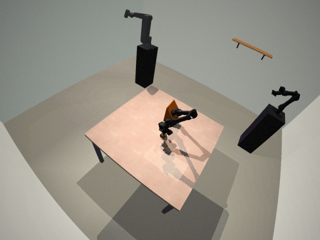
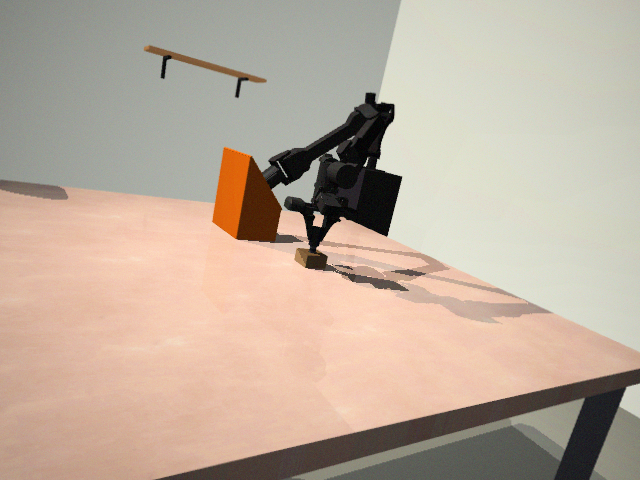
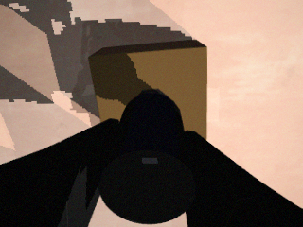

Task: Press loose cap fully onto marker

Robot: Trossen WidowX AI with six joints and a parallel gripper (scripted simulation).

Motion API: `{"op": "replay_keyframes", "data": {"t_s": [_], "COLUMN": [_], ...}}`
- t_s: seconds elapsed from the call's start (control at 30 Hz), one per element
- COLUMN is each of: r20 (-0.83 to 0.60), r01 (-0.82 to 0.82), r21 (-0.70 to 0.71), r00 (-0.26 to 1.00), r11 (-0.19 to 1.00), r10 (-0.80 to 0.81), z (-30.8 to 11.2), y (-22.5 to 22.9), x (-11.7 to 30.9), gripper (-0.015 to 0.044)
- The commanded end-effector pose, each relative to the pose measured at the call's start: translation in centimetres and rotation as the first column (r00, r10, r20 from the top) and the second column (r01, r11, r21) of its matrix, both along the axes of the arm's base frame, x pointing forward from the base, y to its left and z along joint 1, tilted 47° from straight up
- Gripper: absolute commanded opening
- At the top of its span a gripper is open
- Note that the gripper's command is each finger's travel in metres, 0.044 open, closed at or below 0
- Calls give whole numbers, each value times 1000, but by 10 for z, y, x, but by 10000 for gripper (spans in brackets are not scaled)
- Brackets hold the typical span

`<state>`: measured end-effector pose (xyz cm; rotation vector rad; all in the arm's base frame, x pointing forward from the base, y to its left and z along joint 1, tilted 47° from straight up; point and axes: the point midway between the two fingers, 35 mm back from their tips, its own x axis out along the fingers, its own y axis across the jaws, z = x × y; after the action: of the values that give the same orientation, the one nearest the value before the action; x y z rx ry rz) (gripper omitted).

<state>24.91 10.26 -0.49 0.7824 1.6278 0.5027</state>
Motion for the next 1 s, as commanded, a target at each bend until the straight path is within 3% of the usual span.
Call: {"op": "replay_keyframes", "data": {"t_s": [0.0,0.1,0.67,0.97], "r20": [-5,-5,-3,-3], "r01": [4,4,2,2], "r21": [5,5,2,-1], "r00": [1000,1000,1000,1000], "r11": [1000,1000,1000,1000], "r10": [-4,-4,-2,-2], "z": [-1,-1,-1,50], "y": [1,1,1,-55], "x": [-1,-1,-1,5], "gripper": [0,0,440,440]}}
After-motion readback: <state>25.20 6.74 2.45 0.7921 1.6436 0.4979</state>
